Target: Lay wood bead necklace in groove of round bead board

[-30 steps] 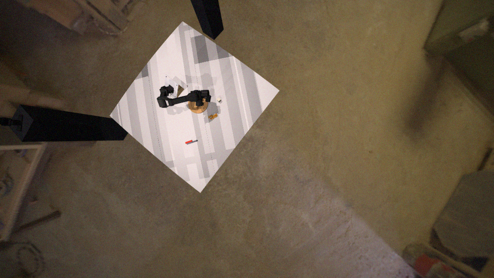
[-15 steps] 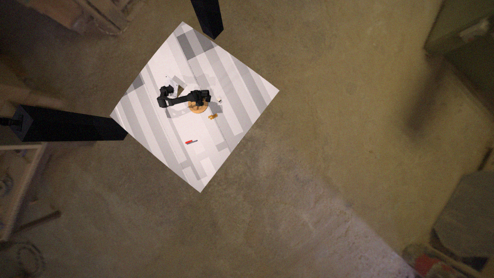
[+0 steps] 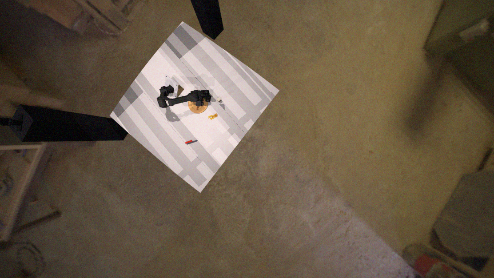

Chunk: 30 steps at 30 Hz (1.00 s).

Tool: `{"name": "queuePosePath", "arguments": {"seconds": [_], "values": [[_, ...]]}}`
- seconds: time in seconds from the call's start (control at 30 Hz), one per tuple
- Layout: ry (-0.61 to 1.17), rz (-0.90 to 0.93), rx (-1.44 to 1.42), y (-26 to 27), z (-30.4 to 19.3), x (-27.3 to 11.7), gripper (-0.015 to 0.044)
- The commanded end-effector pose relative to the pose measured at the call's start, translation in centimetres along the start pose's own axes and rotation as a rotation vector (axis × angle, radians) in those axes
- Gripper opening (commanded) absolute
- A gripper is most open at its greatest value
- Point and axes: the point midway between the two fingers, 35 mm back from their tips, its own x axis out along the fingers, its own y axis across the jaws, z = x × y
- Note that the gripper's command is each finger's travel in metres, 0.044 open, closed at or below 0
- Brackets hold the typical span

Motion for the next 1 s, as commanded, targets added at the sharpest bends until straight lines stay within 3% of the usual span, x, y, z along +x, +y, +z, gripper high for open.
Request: {"name": "queuePosePath", "arguments": {"seconds": [0.0, 0.3, 0.37, 0.7, 0.97], "values": [[0.002, 0.000, 0.002, 0.0, 0.0, 0.0, 0.0440], [0.002, 0.000, 0.002, 0.0, 0.0, 0.0, 0.0440], [0.002, 0.000, -0.063, 0.0, 0.0, -0.1, 0.0387], [0.001, 0.001, -1.044, -0.4, 0.4, -1.4, 0.0125], [0.001, 0.001, -1.843, -0.7, 0.7, -2.4, 0.0120]]}}
